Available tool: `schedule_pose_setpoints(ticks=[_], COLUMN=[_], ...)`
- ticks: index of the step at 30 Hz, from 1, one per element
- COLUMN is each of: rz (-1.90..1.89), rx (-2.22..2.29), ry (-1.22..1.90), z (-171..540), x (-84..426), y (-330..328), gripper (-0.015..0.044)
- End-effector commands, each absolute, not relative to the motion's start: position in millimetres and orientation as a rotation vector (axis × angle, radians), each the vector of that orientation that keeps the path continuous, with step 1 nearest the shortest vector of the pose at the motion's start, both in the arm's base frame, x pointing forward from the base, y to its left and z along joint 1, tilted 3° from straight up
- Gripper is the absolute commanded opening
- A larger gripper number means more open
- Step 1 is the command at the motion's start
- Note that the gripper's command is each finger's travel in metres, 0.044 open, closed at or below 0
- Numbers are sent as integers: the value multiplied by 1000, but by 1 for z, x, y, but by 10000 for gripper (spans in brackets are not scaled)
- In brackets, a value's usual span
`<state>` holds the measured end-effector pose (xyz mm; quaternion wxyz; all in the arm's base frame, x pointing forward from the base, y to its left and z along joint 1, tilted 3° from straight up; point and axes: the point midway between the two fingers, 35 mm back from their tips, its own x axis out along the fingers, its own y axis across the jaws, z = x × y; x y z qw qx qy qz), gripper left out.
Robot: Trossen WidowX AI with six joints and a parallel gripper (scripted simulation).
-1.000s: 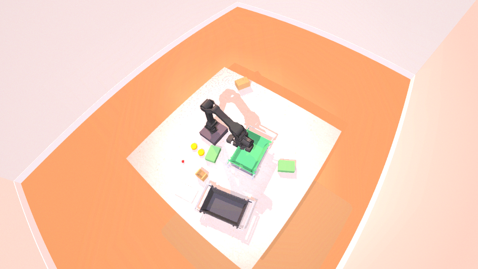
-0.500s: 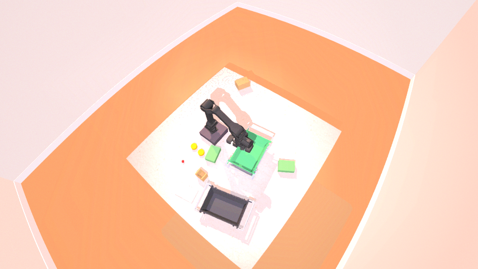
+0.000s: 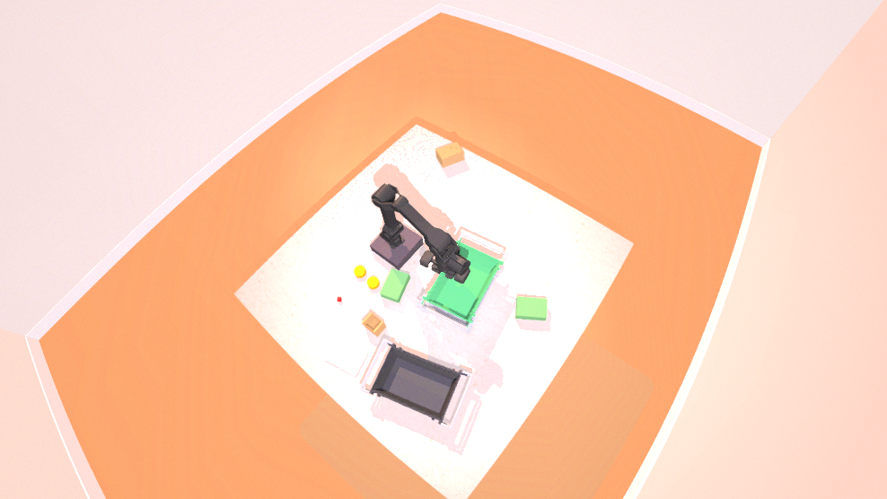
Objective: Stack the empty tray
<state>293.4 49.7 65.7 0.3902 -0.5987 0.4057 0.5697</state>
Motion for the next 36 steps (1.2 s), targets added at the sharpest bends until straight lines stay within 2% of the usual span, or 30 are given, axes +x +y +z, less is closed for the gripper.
schedule_pose_setpoints(ticks=[1, 30, 36], rz=[1461, 1461, 1460], rx=[-1517, -1517, -1515], ry=[1048, 1048, 1045], z=[62, 62, 62], x=[290, 290, 291], y=[48, 48, 48], gripper=[15, 440, 440])
